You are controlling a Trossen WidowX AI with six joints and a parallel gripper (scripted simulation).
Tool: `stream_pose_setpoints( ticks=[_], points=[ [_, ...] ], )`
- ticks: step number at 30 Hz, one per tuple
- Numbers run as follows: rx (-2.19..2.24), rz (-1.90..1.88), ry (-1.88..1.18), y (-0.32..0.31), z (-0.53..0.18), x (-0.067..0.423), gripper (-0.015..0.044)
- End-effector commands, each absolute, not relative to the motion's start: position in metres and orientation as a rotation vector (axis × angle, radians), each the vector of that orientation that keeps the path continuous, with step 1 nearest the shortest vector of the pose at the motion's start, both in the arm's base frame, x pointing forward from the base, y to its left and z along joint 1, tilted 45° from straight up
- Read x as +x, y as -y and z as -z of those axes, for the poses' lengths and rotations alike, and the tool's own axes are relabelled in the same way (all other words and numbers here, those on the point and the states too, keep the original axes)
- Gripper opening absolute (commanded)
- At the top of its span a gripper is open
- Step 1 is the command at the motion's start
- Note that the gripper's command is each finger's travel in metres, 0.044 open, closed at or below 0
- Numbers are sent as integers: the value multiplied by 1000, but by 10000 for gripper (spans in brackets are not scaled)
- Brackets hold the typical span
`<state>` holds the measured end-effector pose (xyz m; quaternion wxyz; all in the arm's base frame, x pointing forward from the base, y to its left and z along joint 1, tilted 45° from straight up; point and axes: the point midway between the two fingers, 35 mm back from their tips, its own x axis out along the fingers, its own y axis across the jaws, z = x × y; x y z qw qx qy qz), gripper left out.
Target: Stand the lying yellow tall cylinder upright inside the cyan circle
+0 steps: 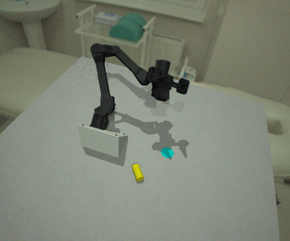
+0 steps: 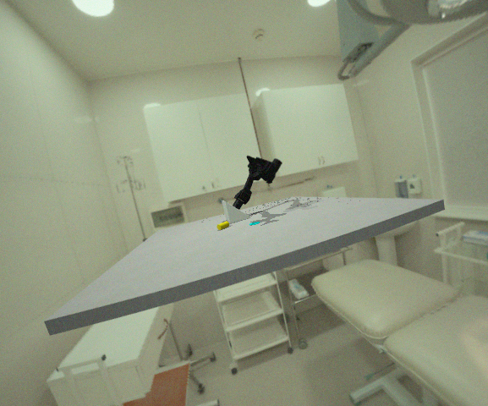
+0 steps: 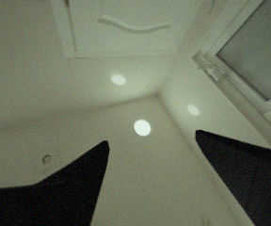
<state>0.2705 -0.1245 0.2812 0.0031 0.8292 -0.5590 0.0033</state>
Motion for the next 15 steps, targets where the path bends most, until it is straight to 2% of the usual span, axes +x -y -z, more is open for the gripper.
stream_pose_setpoints(
  ticks=[1,4,15],
  points=[
    [2591,7,1742,125,-281,272,374],
    [2466,242,1591,132,-270,289,309],
    [1838,1069,757,176,-186,344,309]
  ],
)
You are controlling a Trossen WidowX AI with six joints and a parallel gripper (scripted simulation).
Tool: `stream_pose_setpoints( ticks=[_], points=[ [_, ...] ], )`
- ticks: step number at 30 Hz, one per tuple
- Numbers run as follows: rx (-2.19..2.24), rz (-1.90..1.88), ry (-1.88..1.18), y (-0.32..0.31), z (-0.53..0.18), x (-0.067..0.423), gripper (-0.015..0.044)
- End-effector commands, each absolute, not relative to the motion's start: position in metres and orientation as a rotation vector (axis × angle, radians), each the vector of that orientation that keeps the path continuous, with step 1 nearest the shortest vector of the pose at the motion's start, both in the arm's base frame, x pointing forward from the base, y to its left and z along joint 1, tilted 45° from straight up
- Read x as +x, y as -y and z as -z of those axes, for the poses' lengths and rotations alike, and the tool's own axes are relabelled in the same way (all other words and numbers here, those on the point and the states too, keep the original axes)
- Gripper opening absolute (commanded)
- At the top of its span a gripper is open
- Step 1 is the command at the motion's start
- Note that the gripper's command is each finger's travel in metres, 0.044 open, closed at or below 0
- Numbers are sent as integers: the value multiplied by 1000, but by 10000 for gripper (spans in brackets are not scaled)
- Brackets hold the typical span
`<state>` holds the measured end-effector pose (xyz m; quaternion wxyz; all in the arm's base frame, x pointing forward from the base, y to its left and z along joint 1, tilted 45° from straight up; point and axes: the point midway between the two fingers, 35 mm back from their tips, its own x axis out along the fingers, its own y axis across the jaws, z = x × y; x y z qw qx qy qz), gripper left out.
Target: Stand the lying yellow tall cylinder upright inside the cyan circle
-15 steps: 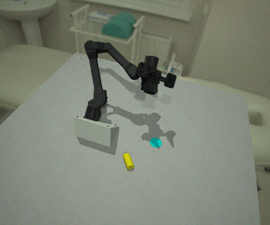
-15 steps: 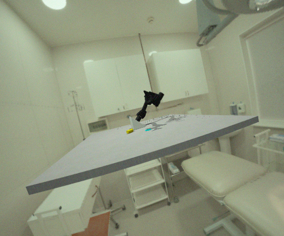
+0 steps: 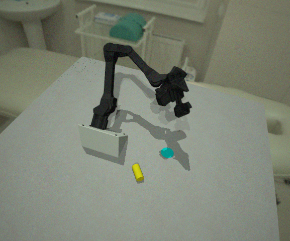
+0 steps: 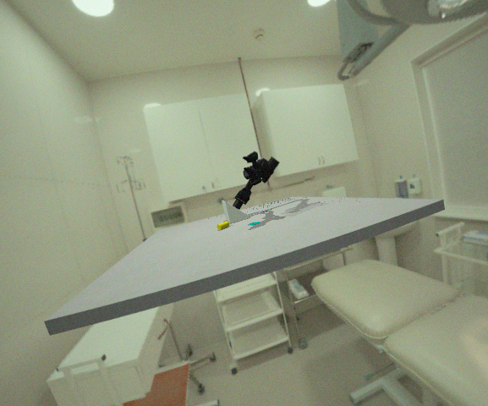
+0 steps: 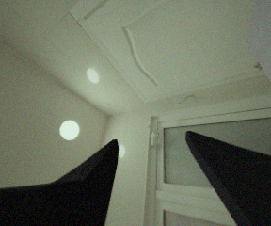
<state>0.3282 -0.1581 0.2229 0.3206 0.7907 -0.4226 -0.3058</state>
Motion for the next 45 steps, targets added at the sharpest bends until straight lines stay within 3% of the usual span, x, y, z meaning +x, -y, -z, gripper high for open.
stream_pose_setpoints(
  ticks=[1,14,27,38,45],
  points=[
    [1784,1120,672,180,-177,346,309],
    [1260,1402,-494,215,-54,327,309],
    [1173,953,-1438,207,21,270,309],
    [1386,229,-1658,194,33,238,309],
    [1395,203,-1654,194,33,238,309]
  ],
)
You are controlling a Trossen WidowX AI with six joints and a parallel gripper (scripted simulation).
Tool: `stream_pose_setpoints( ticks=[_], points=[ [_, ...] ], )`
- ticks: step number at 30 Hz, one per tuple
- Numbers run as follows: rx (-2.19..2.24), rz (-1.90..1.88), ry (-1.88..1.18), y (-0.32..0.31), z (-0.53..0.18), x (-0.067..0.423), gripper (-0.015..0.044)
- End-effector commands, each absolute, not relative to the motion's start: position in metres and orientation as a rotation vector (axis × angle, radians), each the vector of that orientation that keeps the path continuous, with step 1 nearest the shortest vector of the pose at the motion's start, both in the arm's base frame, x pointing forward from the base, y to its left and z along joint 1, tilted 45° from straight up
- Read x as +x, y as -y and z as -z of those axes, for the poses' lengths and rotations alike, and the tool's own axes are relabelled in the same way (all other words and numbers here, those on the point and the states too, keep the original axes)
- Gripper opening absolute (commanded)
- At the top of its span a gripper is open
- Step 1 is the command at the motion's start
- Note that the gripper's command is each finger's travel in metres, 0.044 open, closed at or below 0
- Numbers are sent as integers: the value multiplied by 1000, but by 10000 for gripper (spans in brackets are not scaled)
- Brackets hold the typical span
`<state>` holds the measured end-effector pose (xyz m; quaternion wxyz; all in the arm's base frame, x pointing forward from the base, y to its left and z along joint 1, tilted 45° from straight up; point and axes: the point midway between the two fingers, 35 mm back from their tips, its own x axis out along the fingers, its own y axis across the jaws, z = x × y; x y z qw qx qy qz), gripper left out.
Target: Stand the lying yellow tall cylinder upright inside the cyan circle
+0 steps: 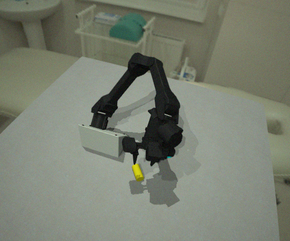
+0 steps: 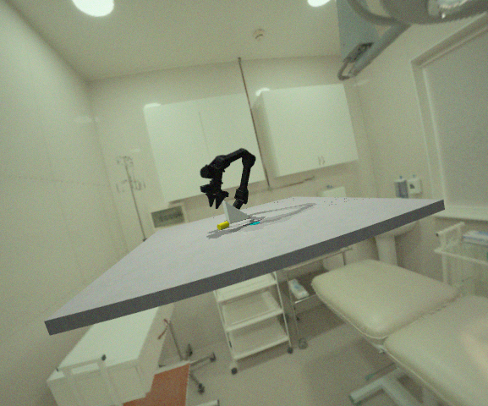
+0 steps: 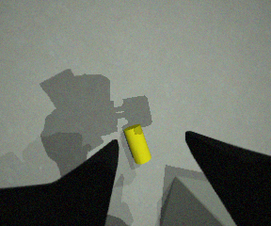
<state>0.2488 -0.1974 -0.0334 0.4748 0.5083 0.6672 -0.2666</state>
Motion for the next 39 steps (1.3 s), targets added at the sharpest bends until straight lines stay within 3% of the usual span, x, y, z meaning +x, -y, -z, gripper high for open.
stream_pose_setpoints(
  ticks=[1,14,24,29,37,39],
  points=[
    [1395,203,-1654,194,33,238,309],
    [1395,203,-1653,193,34,238,309],
    [1397,199,-1652,123,108,247,309],
    [1398,198,-1653,117,112,247,309],
    [1398,198,-1653,117,112,247,105],
    [1398,198,-1653,117,112,247,105]
  ],
)
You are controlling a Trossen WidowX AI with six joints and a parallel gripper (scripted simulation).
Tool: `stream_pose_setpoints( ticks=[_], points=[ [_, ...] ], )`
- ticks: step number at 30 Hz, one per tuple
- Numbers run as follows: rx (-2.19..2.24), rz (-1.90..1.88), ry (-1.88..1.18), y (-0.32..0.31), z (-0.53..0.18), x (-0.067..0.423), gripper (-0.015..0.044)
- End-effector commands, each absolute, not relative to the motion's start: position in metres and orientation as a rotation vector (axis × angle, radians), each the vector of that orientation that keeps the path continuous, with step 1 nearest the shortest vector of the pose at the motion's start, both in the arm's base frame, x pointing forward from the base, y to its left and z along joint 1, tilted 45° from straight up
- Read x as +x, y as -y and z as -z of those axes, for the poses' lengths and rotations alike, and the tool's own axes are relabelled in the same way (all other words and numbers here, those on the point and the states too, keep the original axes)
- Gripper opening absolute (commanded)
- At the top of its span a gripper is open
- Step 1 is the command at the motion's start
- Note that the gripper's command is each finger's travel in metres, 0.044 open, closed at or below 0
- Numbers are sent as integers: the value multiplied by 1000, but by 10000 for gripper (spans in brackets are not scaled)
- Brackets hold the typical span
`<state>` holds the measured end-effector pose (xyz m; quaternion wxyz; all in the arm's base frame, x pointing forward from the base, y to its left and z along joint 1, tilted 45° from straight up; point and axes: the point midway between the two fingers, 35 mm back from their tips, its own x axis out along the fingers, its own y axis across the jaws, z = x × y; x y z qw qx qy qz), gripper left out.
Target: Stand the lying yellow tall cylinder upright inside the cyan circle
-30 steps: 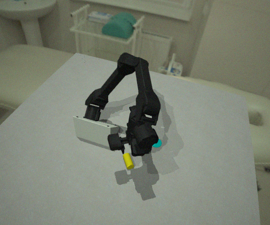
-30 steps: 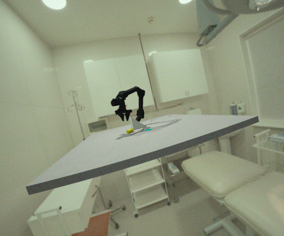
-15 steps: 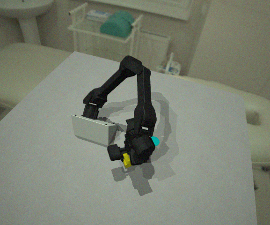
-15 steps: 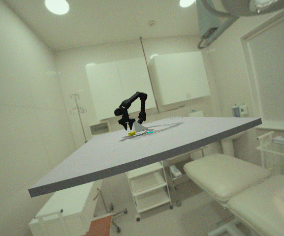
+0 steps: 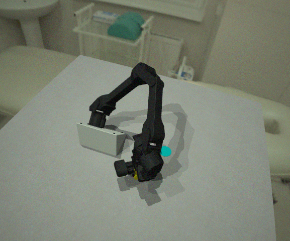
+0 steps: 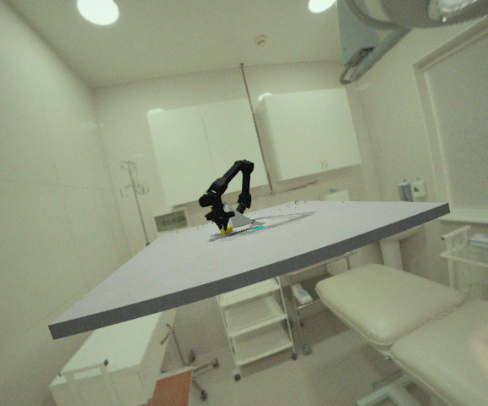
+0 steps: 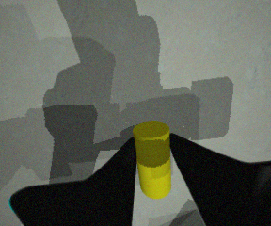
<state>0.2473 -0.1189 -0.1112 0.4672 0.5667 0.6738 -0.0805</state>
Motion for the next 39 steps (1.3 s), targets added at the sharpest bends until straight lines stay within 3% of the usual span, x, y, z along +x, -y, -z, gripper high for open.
stream_pose_setpoints(
  ticks=[1,39],
  points=[
    [1398,198,-1653,117,112,247,105],
    [1395,203,-1654,194,33,238,105]
  ],
)
